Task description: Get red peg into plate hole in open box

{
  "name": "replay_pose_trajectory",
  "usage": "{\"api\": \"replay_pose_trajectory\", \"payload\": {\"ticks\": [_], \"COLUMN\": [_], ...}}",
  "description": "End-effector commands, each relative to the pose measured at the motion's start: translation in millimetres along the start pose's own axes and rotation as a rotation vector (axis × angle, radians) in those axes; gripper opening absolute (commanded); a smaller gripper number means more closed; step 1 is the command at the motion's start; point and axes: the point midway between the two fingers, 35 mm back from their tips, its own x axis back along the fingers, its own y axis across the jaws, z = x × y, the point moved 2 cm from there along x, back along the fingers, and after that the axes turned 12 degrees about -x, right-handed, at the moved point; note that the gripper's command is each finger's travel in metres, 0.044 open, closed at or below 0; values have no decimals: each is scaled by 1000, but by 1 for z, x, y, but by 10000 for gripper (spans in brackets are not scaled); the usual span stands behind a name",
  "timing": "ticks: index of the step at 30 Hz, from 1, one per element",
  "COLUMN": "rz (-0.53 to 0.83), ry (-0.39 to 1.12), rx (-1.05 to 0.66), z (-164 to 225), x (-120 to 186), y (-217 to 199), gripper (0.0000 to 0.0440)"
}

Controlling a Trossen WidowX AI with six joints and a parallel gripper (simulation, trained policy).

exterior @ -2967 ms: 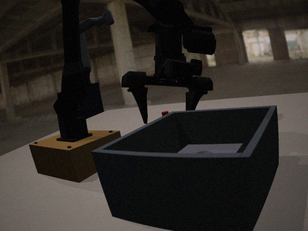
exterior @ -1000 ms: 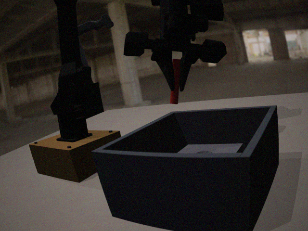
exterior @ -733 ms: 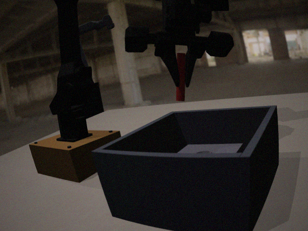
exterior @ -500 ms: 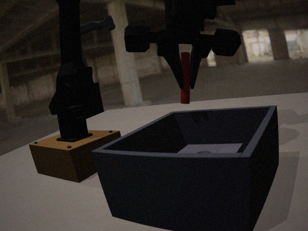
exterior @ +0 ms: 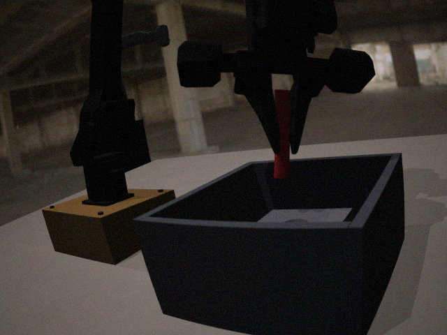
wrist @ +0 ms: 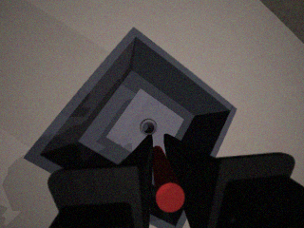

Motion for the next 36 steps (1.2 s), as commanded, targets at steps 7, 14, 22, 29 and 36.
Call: {"api": "replay_pose_trajectory", "payload": {"ticks": [7,14,22,29,36], "rz": [-20,-13,-33,-85,-188], "ry": [46,103,148,194,216], "rx": [58,116,160,170,182], "z": [-16,-14,-23,-34,-43], "x": [-31,-55,-64,-54,-36], "y": [10,11,22,44,75], "gripper": [0,107,263,440,440]}}
